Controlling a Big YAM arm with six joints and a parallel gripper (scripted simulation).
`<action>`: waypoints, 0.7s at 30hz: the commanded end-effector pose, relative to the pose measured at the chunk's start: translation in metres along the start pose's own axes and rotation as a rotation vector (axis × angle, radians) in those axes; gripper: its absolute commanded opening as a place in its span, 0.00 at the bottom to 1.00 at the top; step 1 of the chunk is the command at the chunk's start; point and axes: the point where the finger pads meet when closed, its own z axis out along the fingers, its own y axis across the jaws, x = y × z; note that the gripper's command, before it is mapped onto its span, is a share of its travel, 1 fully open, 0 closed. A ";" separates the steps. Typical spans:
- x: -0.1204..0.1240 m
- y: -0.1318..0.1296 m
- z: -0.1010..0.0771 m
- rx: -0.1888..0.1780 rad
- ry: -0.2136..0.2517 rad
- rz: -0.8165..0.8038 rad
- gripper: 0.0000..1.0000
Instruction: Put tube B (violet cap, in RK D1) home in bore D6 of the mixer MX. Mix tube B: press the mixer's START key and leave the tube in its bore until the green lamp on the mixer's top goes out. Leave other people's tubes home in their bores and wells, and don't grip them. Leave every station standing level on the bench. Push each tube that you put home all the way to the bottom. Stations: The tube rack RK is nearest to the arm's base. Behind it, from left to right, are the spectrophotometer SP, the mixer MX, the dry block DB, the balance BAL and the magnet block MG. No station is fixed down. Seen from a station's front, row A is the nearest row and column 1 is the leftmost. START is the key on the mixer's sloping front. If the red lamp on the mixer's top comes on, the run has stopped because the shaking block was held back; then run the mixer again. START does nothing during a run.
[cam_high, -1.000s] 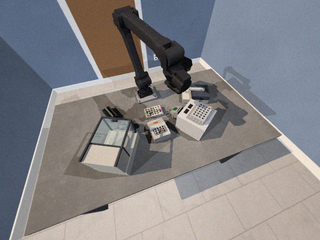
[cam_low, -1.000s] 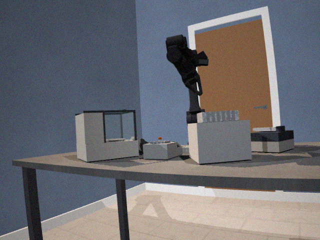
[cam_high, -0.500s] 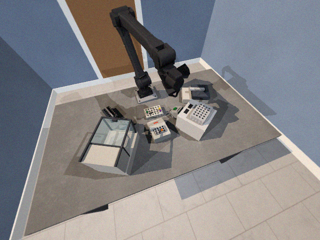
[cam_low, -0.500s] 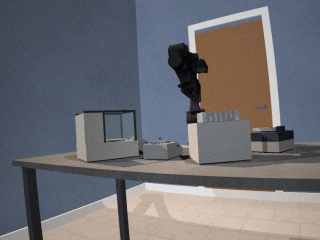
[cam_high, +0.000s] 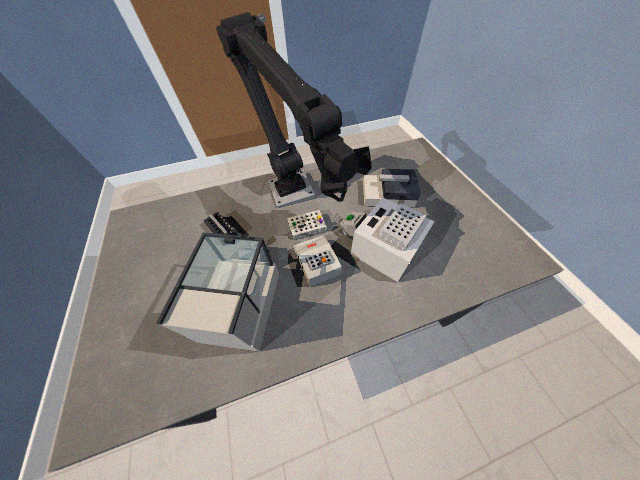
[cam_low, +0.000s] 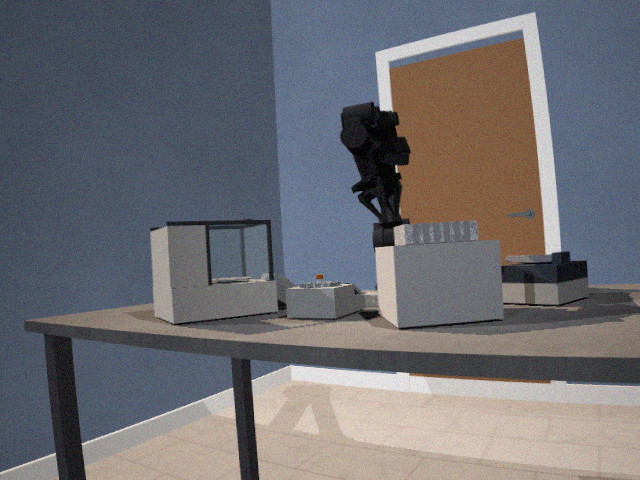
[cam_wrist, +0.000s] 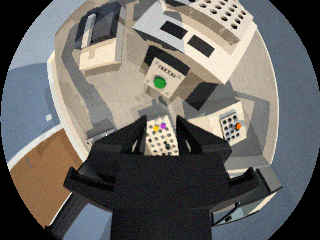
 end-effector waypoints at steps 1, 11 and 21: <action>-0.004 0.001 -0.004 0.053 -0.011 0.160 0.36; 0.013 0.001 0.010 0.111 0.026 0.408 0.36; 0.048 -0.003 0.033 0.179 0.067 0.706 0.36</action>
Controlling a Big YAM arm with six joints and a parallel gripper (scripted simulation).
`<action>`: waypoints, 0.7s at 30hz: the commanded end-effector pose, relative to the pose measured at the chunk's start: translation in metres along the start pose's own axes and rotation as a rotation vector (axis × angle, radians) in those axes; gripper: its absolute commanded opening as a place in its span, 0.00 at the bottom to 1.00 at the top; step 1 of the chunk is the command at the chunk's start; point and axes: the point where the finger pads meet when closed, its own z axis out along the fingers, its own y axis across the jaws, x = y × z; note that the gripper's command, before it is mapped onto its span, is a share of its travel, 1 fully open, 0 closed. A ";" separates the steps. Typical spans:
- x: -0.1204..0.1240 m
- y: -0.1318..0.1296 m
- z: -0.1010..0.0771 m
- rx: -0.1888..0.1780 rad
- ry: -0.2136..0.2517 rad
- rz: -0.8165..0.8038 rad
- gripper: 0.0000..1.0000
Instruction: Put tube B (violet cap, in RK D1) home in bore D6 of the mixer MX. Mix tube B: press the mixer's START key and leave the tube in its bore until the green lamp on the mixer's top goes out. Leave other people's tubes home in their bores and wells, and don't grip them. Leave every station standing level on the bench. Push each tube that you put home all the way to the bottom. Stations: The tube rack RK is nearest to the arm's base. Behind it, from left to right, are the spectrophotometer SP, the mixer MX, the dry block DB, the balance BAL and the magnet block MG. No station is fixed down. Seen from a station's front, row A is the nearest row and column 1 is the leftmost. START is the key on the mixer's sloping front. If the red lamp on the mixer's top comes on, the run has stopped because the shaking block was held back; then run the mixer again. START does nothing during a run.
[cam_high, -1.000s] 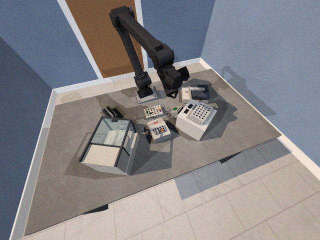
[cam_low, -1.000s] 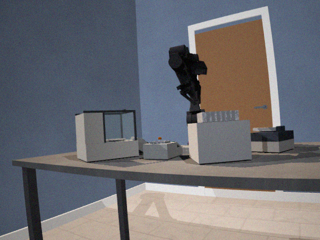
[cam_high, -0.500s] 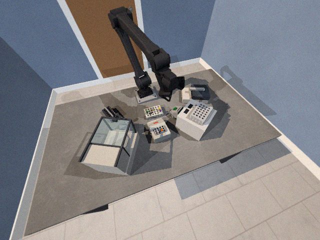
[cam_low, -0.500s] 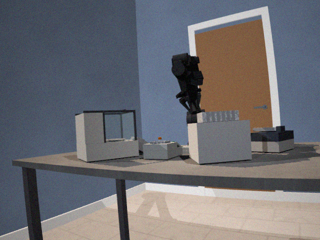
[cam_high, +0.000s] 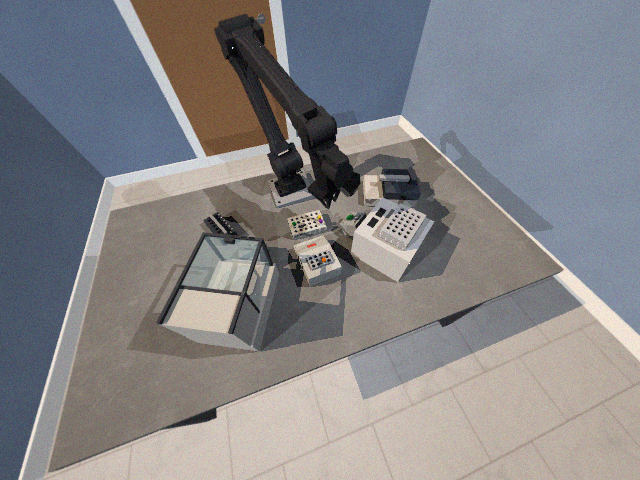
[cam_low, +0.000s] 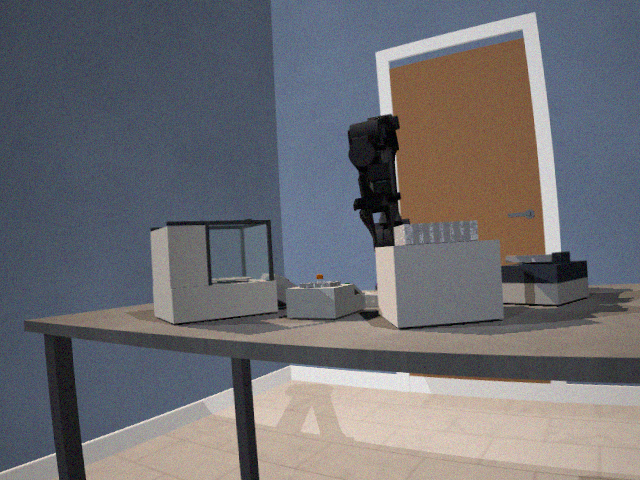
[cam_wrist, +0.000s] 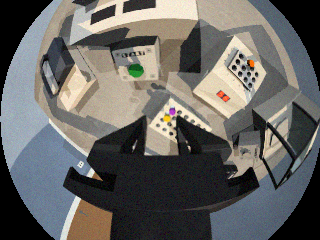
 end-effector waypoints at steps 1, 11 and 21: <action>0.004 -0.006 0.002 0.021 -0.018 0.130 0.36; 0.002 -0.012 0.009 0.095 0.024 0.423 0.36; 0.015 -0.019 0.026 0.134 0.048 0.591 0.36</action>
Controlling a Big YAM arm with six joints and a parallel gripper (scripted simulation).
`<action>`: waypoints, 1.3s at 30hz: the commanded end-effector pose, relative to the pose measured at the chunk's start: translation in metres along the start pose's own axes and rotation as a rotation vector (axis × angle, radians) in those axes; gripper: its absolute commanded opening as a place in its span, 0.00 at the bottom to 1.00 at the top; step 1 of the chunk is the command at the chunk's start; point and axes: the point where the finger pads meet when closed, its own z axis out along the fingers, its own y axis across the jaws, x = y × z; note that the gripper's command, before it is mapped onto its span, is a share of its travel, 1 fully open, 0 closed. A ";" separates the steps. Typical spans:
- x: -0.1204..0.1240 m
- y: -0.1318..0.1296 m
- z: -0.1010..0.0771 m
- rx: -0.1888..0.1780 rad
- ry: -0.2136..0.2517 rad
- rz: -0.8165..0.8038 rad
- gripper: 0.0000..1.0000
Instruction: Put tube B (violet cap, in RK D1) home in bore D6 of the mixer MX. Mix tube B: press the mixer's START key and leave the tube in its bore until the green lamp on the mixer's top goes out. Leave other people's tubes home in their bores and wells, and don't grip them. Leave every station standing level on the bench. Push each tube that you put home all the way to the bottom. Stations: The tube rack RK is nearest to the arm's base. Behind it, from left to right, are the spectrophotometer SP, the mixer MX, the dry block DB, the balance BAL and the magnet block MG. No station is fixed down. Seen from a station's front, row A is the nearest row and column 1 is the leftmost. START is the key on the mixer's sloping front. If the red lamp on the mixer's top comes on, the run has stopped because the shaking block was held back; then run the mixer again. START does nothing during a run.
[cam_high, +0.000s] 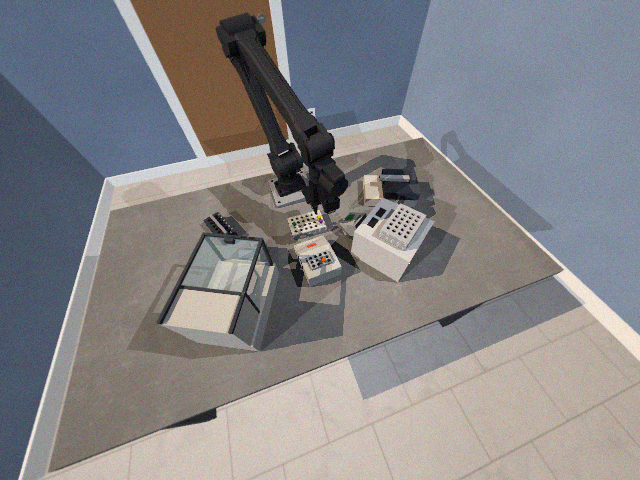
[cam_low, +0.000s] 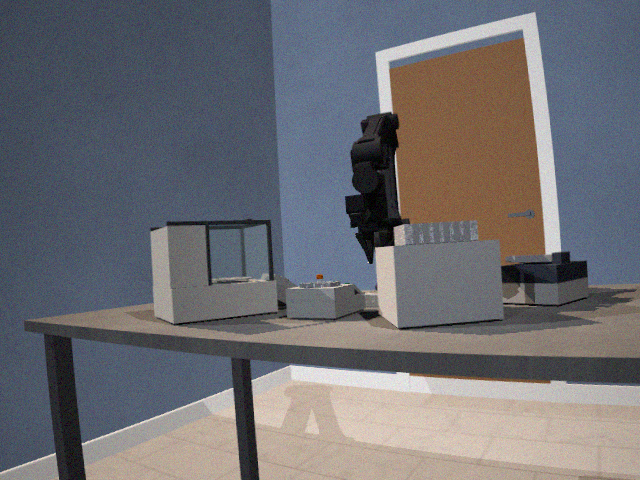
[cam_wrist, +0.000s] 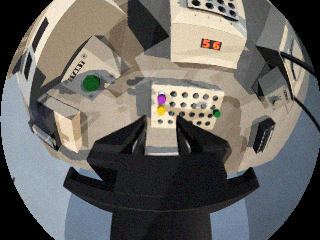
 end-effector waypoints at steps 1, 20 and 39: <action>-0.023 0.005 -0.018 -0.003 -0.043 0.057 0.36; -0.005 -0.002 0.020 0.007 -0.003 0.052 0.36; -0.006 -0.001 0.039 0.006 -0.006 0.048 0.36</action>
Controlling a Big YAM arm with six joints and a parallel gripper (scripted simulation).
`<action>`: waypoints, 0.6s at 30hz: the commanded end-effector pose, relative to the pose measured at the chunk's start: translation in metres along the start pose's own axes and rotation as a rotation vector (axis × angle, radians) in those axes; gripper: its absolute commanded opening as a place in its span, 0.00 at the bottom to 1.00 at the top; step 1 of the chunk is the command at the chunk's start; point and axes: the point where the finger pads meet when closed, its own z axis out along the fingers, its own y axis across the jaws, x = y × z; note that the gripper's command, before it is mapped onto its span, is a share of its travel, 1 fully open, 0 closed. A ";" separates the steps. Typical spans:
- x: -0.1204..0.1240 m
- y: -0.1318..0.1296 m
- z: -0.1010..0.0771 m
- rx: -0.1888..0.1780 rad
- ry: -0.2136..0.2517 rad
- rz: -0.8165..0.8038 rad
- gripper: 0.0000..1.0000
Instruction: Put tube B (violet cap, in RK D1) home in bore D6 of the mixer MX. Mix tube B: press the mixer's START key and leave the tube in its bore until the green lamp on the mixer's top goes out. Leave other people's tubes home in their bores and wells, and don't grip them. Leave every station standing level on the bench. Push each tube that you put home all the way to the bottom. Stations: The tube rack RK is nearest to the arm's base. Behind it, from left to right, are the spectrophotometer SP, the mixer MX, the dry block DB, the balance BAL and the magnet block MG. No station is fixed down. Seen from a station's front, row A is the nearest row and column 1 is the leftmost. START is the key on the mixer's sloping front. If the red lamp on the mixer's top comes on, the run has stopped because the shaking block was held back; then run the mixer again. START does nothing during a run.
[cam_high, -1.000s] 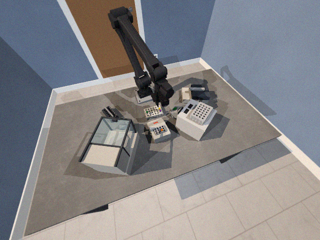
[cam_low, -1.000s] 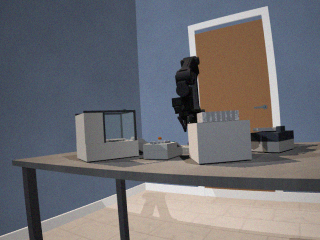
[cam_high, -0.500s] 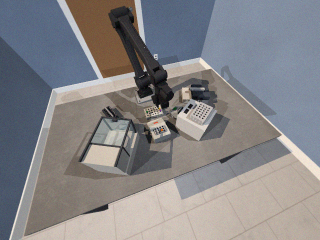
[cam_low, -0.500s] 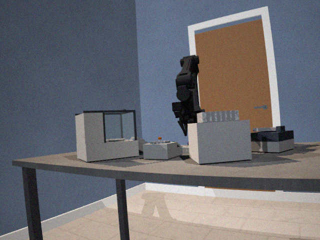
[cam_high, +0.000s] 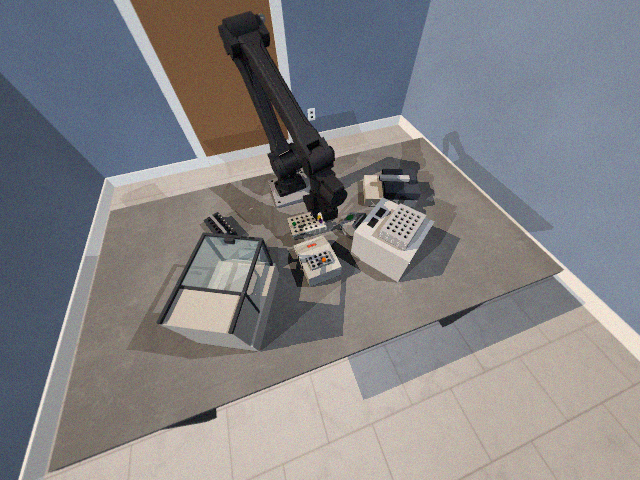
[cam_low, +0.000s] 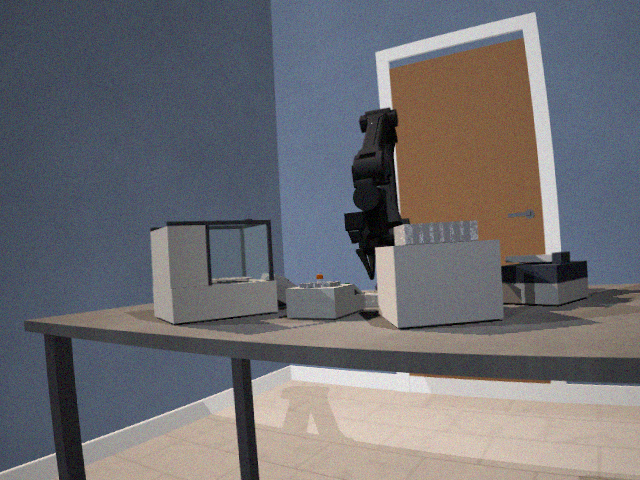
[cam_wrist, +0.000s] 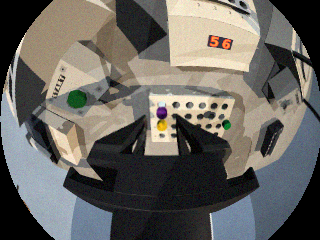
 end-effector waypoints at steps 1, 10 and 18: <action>-0.005 -0.001 0.002 0.004 -0.004 -0.004 0.36; -0.003 -0.002 0.007 0.005 -0.001 -0.001 0.36; -0.003 -0.002 0.011 0.005 -0.001 -0.001 0.36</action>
